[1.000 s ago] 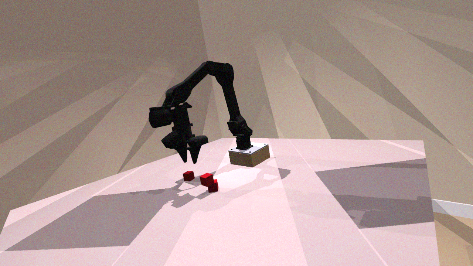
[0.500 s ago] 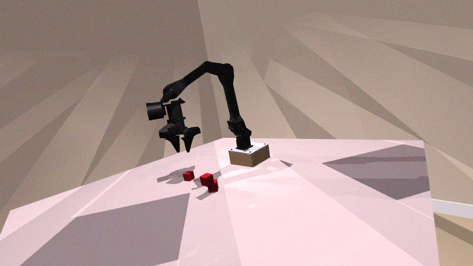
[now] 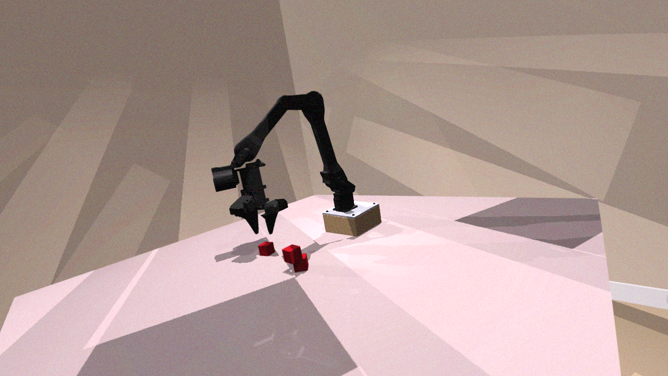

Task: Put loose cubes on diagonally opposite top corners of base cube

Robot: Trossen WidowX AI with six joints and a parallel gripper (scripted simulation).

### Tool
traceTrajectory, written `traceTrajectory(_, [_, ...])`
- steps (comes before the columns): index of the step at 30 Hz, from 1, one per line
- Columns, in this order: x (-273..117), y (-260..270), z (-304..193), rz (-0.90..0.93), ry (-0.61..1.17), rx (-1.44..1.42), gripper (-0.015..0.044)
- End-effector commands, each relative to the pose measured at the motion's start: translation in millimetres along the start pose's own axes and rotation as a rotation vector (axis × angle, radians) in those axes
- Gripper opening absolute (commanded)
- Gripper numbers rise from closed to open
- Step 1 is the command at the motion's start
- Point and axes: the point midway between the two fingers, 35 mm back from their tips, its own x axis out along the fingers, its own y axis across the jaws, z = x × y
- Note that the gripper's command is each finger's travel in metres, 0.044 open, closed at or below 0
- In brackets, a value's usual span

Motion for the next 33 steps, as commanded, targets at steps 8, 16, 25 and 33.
traceTrajectory(8, [17.5, 0.4, 1.4, -0.001, -0.012, -0.002, 0.0265])
traceTrajectory(16, [30.4, 0.2, 1.8, -0.001, -0.012, -0.002, 0.0265])
traceTrajectory(25, [45.1, 0.4, 1.7, -0.001, -0.012, -0.002, 0.0265])
traceTrajectory(33, [49.1, 0.6, 1.5, -0.001, -0.012, -0.002, 0.0160])
